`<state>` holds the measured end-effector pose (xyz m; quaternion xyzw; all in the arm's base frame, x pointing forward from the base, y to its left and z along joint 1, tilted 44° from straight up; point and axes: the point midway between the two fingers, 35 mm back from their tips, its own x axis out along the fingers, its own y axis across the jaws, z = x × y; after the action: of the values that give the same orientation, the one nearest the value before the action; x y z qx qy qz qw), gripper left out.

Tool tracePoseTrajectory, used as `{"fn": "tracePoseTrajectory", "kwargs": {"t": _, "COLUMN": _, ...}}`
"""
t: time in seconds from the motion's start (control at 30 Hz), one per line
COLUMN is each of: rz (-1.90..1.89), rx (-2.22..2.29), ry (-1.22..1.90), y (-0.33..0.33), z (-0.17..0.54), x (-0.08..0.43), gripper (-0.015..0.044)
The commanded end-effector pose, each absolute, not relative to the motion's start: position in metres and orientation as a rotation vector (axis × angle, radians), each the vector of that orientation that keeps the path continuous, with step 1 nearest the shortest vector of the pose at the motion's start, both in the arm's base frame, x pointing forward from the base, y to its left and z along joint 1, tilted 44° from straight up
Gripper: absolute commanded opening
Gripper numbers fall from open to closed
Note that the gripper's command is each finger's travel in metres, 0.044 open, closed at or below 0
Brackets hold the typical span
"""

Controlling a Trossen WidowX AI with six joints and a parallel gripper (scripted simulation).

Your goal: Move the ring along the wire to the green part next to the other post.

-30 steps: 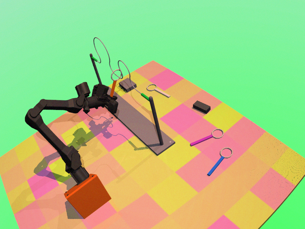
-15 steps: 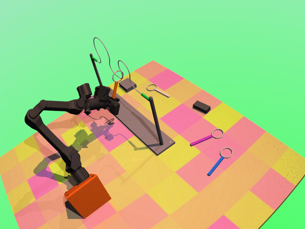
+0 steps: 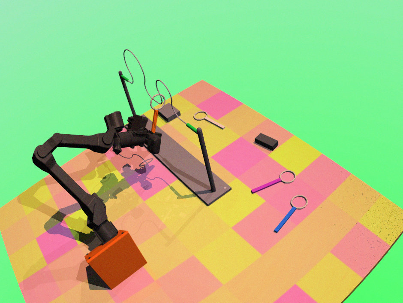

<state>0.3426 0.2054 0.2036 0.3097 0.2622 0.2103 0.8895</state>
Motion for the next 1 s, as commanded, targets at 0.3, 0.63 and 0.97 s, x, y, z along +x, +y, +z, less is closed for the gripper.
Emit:
{"fn": "tracePoseTrajectory", "kwargs": {"t": 0.3, "rz": 0.39, "rx": 0.442, "ry": 0.557, "y": 0.175, "z": 0.18, "x": 0.346, "gripper": -0.015}}
{"fn": "tracePoseTrajectory", "kwargs": {"t": 0.63, "rz": 0.34, "rx": 0.22, "ry": 0.558, "y": 0.141, "z": 0.168, "x": 0.351, "gripper": -0.015}}
{"fn": "tracePoseTrajectory", "kwargs": {"t": 0.97, "rz": 0.283, "rx": -0.025, "ry": 0.555, "y": 0.104, "z": 0.164, "x": 0.358, "gripper": -0.015}}
